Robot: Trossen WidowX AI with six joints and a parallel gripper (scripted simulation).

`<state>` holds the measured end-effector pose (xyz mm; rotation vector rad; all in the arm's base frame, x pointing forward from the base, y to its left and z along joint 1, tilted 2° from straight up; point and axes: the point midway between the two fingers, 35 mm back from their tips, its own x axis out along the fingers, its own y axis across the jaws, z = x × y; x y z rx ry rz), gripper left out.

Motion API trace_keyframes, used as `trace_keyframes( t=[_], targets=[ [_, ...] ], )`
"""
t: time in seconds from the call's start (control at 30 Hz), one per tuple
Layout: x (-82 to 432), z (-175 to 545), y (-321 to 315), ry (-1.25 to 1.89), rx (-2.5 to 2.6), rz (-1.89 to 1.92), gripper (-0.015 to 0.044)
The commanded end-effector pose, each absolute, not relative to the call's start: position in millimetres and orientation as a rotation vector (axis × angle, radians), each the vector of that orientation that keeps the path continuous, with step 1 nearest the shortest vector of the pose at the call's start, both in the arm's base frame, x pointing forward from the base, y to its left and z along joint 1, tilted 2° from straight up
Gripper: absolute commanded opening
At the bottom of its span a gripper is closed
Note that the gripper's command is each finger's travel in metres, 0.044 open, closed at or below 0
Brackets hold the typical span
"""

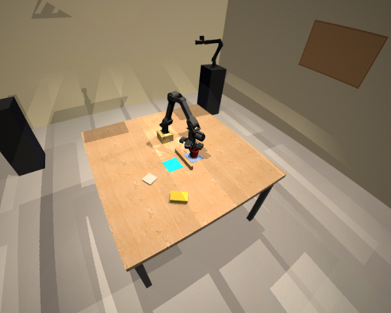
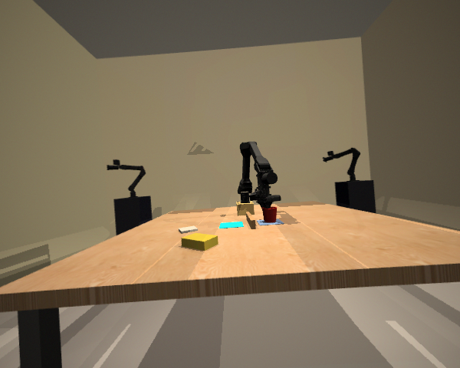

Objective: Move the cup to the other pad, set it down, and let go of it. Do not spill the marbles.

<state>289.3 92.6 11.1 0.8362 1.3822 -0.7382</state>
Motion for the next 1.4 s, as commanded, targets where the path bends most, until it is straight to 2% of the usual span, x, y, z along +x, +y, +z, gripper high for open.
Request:
trace_keyframes(
  t=[0.0, 0.5, 1.37],
  targets=[
    [289.5, 14.7, 92.5, 1.382, 0.836, -0.739, 0.0],
    [282.6, 76.6, 88.6, 1.387, 0.838, -0.746, 0.0],
    [280.7, 76.0, 86.2, 1.387, 0.839, -0.754, 0.0]
  ],
)
